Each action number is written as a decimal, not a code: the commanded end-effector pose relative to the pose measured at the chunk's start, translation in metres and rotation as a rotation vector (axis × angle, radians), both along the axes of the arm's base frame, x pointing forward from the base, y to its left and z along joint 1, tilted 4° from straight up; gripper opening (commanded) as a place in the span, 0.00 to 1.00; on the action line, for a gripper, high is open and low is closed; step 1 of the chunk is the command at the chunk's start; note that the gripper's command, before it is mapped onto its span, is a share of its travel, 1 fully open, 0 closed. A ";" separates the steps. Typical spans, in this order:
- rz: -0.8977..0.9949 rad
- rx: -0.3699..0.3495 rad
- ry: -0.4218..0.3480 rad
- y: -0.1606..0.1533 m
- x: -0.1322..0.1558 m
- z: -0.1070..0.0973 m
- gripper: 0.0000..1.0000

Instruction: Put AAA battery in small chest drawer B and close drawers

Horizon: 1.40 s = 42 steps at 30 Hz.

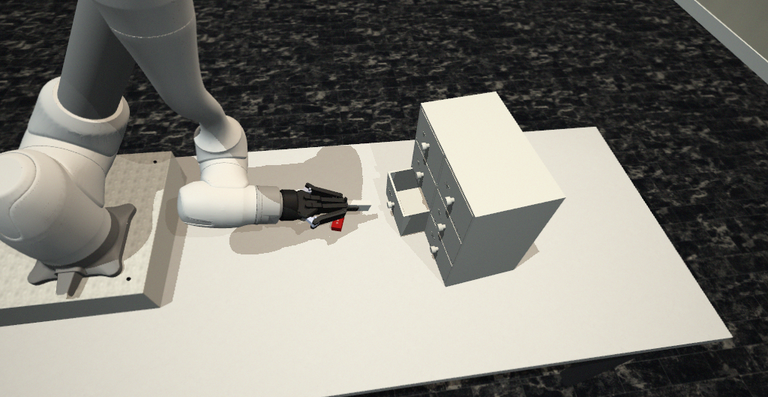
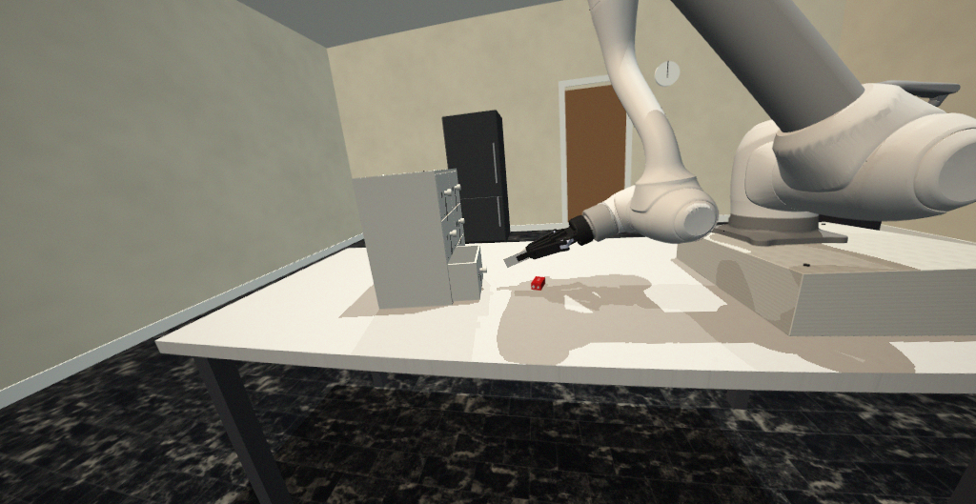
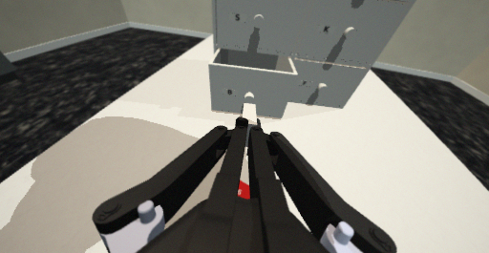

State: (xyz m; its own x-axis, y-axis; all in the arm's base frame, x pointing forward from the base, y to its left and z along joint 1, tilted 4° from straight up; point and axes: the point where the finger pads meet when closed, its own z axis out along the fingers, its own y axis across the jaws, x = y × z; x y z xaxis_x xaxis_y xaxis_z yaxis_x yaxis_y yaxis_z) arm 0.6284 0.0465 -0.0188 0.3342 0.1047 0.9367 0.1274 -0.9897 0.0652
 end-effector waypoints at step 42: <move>0.000 0.000 -0.001 0.001 0.013 -0.016 0.00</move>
